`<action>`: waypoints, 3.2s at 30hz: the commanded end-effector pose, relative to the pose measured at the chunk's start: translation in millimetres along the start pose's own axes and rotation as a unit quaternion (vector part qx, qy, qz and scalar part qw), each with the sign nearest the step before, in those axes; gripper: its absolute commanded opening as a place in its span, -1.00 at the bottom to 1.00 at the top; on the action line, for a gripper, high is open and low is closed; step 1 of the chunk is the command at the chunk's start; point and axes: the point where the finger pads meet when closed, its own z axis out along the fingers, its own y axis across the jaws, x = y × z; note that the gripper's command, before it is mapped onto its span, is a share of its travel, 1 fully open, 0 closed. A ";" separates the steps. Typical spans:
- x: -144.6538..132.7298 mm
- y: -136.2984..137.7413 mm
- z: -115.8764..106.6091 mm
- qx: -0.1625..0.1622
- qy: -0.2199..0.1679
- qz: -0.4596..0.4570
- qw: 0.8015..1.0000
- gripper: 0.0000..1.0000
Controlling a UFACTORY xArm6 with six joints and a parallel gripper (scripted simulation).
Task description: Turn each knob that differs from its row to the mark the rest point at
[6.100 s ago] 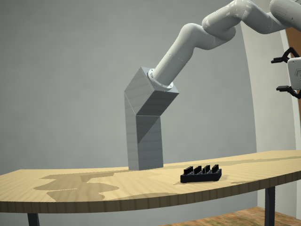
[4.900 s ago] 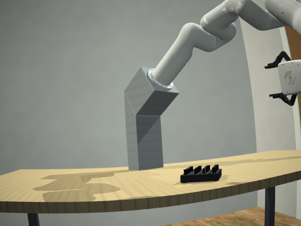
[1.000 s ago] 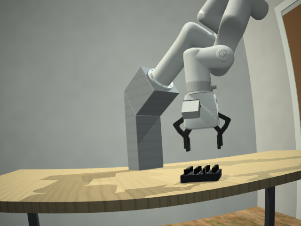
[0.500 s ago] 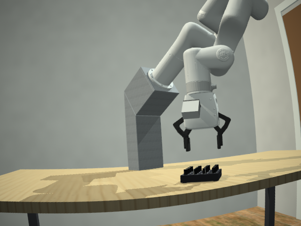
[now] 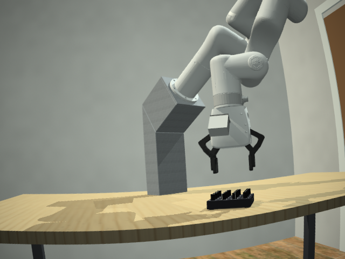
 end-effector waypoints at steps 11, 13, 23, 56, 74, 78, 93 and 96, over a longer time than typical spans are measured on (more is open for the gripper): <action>0.6 -0.2 -0.4 0.000 0.001 0.000 1.000 1.00; 0.6 -0.2 -0.4 0.000 0.001 0.000 1.000 1.00; 0.6 -0.2 -0.4 0.000 0.001 0.000 1.000 1.00; -1.5 -0.2 -0.4 0.000 0.001 0.000 1.000 1.00; -29.7 0.1 0.1 0.000 0.001 0.000 1.000 1.00; -38.2 0.2 0.2 0.000 0.001 0.000 1.000 1.00; -53.3 0.3 0.4 0.000 0.001 0.000 1.000 1.00; -53.7 0.4 0.4 0.000 0.001 0.000 1.000 1.00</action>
